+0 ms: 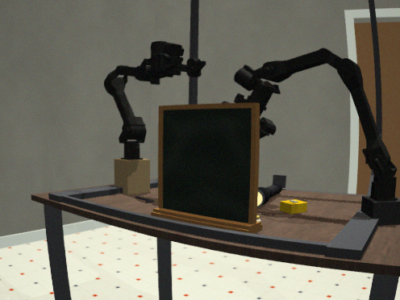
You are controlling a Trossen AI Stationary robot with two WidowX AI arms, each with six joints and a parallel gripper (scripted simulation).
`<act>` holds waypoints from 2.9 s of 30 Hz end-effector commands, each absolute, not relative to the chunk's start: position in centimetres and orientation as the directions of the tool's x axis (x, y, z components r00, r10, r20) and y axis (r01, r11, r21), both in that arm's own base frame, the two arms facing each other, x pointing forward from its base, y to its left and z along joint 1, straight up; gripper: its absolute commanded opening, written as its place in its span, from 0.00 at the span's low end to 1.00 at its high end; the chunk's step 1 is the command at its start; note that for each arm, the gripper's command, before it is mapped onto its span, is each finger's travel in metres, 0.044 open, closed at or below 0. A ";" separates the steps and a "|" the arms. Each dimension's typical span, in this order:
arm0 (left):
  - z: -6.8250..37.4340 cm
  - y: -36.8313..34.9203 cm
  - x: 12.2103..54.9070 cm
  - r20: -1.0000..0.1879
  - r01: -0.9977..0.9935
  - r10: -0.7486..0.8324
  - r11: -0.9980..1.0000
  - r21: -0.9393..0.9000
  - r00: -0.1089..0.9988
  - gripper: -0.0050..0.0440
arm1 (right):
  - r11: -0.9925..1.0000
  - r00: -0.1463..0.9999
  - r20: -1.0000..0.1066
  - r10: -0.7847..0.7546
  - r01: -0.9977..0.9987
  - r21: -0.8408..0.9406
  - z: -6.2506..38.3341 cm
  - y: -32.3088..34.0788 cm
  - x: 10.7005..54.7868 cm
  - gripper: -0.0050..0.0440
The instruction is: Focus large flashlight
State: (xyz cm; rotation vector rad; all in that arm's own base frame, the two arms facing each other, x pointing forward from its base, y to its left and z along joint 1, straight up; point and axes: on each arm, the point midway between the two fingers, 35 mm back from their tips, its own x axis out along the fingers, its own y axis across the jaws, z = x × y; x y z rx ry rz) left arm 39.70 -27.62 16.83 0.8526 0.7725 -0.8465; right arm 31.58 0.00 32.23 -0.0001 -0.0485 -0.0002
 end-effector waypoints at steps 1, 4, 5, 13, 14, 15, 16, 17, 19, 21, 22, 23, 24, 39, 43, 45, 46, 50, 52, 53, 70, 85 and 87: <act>20.8 -25.1 40.2 -0.758 0.791 -0.347 0.504 0.346 0.552 1.00 | 1.000 0.998 0.063 -0.002 0.001 0.007 32.9 0.0 31.5 1.00; 21.3 -24.6 40.3 -0.745 0.777 -0.348 0.525 0.347 0.569 1.00 | 1.000 0.998 0.063 -0.002 0.001 0.007 32.9 0.0 31.5 1.00; 21.7 -24.0 40.4 -0.732 0.761 -0.349 0.547 0.348 0.585 1.00 | 1.000 0.998 0.063 -0.002 0.001 0.007 32.9 0.0 31.5 1.00; 24.6 -19.2 40.8 -0.619 0.626 -0.336 0.703 0.337 0.710 1.00 | 1.000 0.998 0.063 -0.002 0.001 0.007 32.9 0.0 31.5 1.00; 25.0 -18.6 40.7 -0.602 0.608 -0.334 0.720 0.333 0.725 1.00 | 1.000 0.998 0.063 -0.002 0.001 0.007 32.9 0.0 31.5 1.00; 25.4 -18.0 40.7 -0.586 0.590 -0.330 0.737 0.330 0.740 1.00 | 1.000 0.998 0.063 -0.002 0.001 0.007 32.9 0.0 31.5 1.00; 25.8 -17.4 40.6 -0.569 0.571 -0.326 0.754 0.325 0.755 1.00 | 1.000 0.998 0.063 -0.002 0.001 0.007 32.9 0.0 31.5 1.00; 26.1 -16.9 40.5 -0.553 0.553 -0.322 0.769 0.321 0.769 1.00 | 1.000 0.998 0.063 -0.002 0.001 0.007 32.9 0.0 31.5 1.00; 26.8 -15.7 40.3 -0.518 0.514 -0.311 0.800 0.310 0.797 1.00 | 1.000 0.998 0.063 -0.002 0.001 0.007 32.9 0.0 31.5 1.00; 26.8 -15.7 40.3 -0.518 0.514 -0.311 0.800 0.310 0.797 1.00 | 1.000 0.998 0.063 -0.002 0.001 0.007 32.9 0.0 31.5 1.00; 27.1 -15.1 40.2 -0.501 0.495 -0.305 0.814 0.304 0.810 1.00 | 1.000 0.998 0.063 -0.002 0.001 0.007 32.9 0.0 31.5 1.00; 27.5 -14.5 40.1 -0.483 0.475 -0.299 0.828 0.297 0.823 1.00 | 1.000 0.998 0.063 -0.002 0.001 0.007 32.9 0.0 31.5 1.00; 27.8 -13.9 39.9 -0.465 0.456 -0.292 0.841 0.290 0.836 1.00 | 1.000 0.998 0.063 -0.002 0.001 0.007 32.9 0.0 31.5 1.00; 31.2 -6.3 36.6 -0.209 0.204 -0.168 0.965 0.166 0.963 1.00 | 1.000 0.998 0.064 -0.001 0.001 0.007 32.9 0.0 31.5 1.00; 32.1 -4.1 35.1 -0.121 0.131 -0.117 0.985 0.116 0.986 1.00 | 1.000 0.998 0.064 -0.001 0.001 0.007 32.9 0.0 31.5 1.00; 32.4 -3.1 34.3 -0.075 0.098 -0.092 0.991 0.090 0.993 1.00 | 1.000 0.998 0.065 -0.001 0.001 0.007 32.9 0.0 31.4 1.00; 32.6 -2.6 33.8 -0.052 0.082 -0.078 0.994 0.076 0.996 1.00 | 1.000 0.998 0.065 -0.001 0.001 0.007 32.9 0.0 31.4 1.00; 33.1 -0.7 31.9 0.040 0.023 -0.024 1.000 0.021 0.999 1.00 | 1.000 0.998 0.065 -0.001 0.001 0.007 33.0 0.0 31.4 1.00; 33.5 -0.2 31.3 0.078 0.008 -0.008 1.000 0.001 0.997 1.00 | 1.000 0.998 0.065 -0.001 0.001 0.007 33.0 0.0 31.4 1.00; 33.6 0.0 31.0 0.090 0.002 -0.002 1.000 -0.005 0.996 1.00 | 1.000 0.998 0.065 -0.001 0.001 0.007 33.0 0.0 31.4 1.00; 32.8 0.0 31.4 0.063 0.001 -0.001 1.000 -0.001 0.998 1.00 | 1.000 0.998 0.065 -0.001 0.000 0.007 33.0 0.0 31.4 1.00; 32.9 -0.1 31.5 0.064 0.004 -0.004 1.000 0.002 0.998 1.00 | 1.000 0.998 0.066 -0.001 0.000 0.007 33.0 0.0 31.4 1.00; 32.9 -0.1 31.5 0.065 0.004 -0.004 1.000 0.003 0.998 1.00 | 1.000 0.998 0.066 0.000 0.000 0.007 33.0 0.0 31.4 1.00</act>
